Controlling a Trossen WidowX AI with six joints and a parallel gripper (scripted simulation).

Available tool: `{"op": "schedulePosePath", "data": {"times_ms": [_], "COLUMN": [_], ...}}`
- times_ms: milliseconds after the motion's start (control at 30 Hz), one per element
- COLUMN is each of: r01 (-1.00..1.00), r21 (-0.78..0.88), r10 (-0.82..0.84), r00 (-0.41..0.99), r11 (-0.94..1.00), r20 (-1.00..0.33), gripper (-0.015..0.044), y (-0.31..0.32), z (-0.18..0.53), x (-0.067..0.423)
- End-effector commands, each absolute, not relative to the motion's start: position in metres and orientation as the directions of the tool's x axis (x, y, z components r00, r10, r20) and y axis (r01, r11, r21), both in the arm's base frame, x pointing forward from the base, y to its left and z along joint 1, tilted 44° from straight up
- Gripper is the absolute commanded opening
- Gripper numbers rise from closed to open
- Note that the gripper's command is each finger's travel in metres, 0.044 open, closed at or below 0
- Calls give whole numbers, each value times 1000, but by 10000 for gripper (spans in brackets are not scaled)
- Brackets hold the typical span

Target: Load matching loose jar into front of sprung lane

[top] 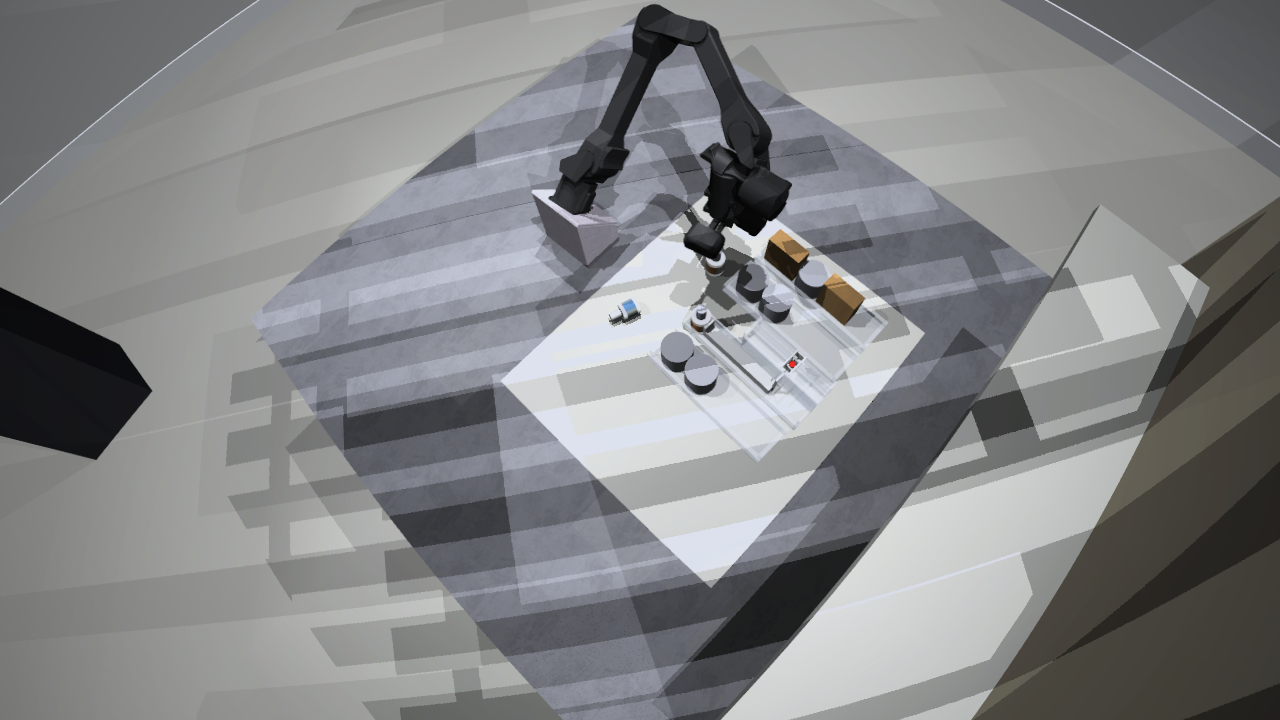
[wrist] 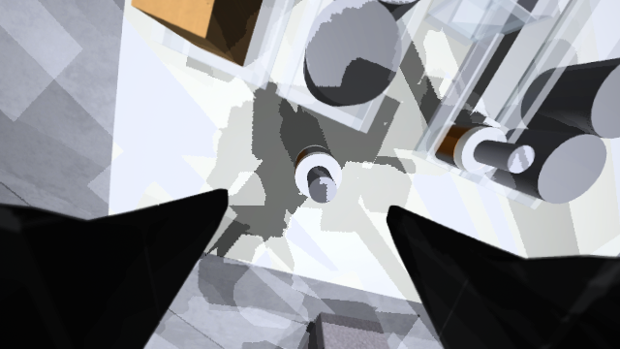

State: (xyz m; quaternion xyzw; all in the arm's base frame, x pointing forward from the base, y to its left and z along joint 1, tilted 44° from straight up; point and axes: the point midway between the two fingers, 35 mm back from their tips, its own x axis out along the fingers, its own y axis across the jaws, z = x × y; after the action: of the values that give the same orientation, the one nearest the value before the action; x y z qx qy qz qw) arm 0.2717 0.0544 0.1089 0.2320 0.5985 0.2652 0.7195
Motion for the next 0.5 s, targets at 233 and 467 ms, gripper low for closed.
{"op": "schedulePosePath", "data": {"times_ms": [233,467], "r01": [125,124], "r21": [698,699], "r10": [687,688], "r00": [127,127], "r11": [705,704], "r20": [-716,-715], "gripper": [440,440], "y": [37,54], "z": [110,93], "x": [272,275]}}
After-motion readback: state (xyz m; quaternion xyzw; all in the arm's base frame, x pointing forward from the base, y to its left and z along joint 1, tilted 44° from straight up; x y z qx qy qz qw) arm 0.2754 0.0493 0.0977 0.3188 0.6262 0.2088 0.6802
